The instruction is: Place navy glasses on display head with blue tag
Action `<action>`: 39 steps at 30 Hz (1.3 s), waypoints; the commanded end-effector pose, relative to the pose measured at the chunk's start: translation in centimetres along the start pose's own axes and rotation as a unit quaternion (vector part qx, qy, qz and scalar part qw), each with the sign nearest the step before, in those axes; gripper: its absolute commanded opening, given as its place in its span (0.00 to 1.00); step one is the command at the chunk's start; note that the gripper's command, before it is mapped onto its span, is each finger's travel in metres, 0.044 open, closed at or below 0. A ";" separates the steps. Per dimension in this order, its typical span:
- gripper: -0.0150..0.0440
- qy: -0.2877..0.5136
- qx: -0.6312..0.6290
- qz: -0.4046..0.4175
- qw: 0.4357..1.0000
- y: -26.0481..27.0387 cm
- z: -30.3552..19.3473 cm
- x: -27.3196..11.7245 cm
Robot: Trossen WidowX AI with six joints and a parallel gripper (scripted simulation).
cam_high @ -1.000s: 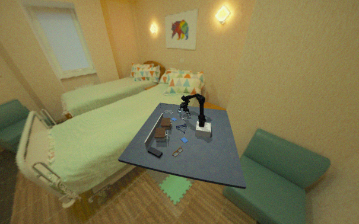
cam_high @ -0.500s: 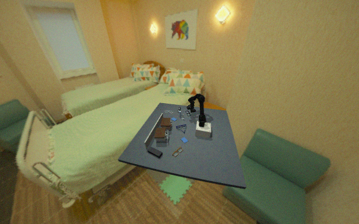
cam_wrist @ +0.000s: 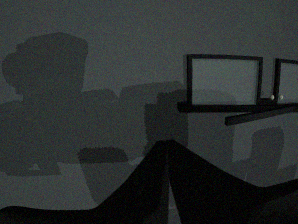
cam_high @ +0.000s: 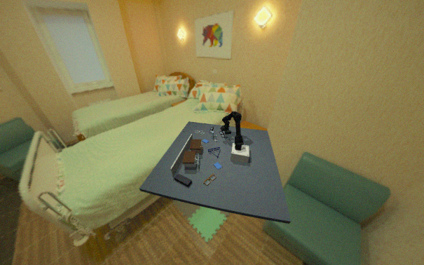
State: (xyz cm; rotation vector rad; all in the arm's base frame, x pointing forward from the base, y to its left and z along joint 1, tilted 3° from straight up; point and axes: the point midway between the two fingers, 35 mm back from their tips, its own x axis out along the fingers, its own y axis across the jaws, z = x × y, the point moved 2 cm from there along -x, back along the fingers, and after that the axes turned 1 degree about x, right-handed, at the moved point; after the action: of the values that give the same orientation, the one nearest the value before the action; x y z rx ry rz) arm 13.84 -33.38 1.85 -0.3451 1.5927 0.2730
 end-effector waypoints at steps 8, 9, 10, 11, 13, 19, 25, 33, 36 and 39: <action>0.25 0.002 -0.002 0.001 1.000 0.1 -0.1 1.8; 0.25 0.002 -0.002 0.001 1.000 0.1 -0.1 2.0; 0.25 0.002 -0.002 0.001 1.000 0.1 -0.1 2.2; 0.25 0.002 -0.002 0.001 1.000 0.1 -0.1 2.3; 0.25 0.002 -0.002 0.001 1.000 0.1 -0.1 2.7; 0.25 0.002 -0.002 0.001 1.000 0.2 -0.1 3.6; 0.25 0.002 -0.002 0.001 1.000 0.1 -0.1 3.7; 0.25 0.002 -0.002 0.000 1.000 -0.3 -0.1 3.7; 0.25 0.002 -0.002 0.000 1.000 -0.4 -0.1 3.7; 0.25 0.002 -0.002 0.000 1.000 -0.6 -0.1 3.7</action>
State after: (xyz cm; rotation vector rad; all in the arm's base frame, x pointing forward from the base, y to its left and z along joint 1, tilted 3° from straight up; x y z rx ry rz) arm 13.84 -33.93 -1.83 -0.3448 1.5930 0.2732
